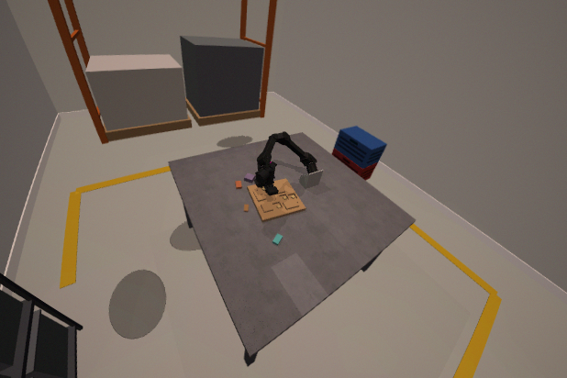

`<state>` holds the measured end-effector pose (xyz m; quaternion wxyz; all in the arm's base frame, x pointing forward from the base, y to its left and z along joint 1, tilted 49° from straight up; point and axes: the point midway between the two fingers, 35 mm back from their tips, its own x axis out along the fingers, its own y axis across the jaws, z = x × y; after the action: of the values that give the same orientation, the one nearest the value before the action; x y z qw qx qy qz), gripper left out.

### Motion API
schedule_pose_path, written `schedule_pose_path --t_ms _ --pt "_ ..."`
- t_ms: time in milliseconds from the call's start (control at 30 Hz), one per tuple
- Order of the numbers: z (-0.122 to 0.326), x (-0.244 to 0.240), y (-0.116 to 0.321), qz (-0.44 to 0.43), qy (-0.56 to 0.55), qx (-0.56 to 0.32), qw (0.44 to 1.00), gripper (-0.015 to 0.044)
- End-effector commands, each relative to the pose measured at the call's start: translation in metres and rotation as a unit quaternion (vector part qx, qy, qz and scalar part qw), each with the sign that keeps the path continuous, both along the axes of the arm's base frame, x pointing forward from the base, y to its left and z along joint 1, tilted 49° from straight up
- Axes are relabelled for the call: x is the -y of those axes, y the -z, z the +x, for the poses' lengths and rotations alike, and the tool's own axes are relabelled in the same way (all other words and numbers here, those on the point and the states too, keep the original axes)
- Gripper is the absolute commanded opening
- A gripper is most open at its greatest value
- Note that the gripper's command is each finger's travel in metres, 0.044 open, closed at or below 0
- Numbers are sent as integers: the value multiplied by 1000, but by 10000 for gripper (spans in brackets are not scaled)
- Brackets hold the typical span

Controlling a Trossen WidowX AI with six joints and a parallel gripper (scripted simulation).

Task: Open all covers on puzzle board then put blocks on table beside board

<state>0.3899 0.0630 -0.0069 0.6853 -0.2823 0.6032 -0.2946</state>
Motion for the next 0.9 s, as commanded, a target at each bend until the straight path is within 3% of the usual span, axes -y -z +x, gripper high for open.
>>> schedule_pose_path --t_ms 0,400,867 --pt "-12 -5 5 5 21 22 1000 0" --pt "-76 -29 23 30 141 154 978 0" --pt "-153 -36 40 45 271 296 915 0"
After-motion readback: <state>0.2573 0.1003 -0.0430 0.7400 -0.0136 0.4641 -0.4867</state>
